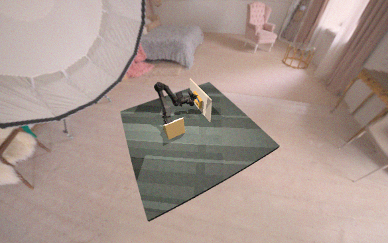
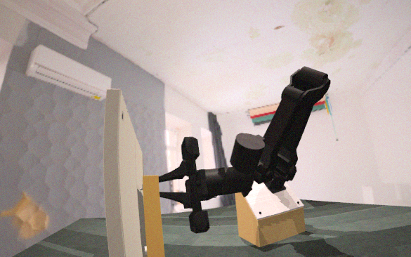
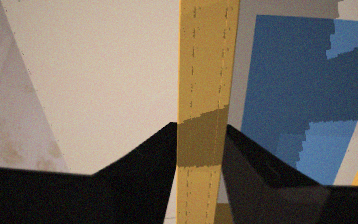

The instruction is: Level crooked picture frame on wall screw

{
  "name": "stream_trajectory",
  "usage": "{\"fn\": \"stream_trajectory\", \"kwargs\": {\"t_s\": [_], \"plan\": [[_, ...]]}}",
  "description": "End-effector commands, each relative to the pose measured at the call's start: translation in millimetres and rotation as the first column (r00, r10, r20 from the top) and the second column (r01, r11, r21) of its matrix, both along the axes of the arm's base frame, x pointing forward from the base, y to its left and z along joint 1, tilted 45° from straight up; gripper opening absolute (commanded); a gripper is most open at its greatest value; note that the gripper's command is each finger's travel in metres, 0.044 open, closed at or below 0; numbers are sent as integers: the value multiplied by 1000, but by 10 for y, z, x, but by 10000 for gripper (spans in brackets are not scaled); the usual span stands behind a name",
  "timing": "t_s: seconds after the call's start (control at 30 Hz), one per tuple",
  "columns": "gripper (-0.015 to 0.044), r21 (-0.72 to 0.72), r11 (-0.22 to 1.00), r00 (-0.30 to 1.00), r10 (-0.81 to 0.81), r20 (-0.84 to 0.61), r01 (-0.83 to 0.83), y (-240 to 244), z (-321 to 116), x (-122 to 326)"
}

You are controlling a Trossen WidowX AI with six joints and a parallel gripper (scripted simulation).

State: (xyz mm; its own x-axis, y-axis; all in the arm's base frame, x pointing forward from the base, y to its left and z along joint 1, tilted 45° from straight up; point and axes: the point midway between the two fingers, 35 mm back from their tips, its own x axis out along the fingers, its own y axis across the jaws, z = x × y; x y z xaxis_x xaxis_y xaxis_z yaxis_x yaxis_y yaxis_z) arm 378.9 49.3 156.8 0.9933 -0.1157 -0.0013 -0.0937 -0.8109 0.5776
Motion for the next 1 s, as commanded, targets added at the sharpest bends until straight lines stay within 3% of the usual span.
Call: {"fn": "stream_trajectory", "kwargs": {"t_s": [0.0, 0.97], "plan": [[0, -4, 1000, 1000, 1, 1, -1, -15, 10, -2], [0, -5, 1000, 1000, 1, 1, -1, -90, 62, -10]]}}
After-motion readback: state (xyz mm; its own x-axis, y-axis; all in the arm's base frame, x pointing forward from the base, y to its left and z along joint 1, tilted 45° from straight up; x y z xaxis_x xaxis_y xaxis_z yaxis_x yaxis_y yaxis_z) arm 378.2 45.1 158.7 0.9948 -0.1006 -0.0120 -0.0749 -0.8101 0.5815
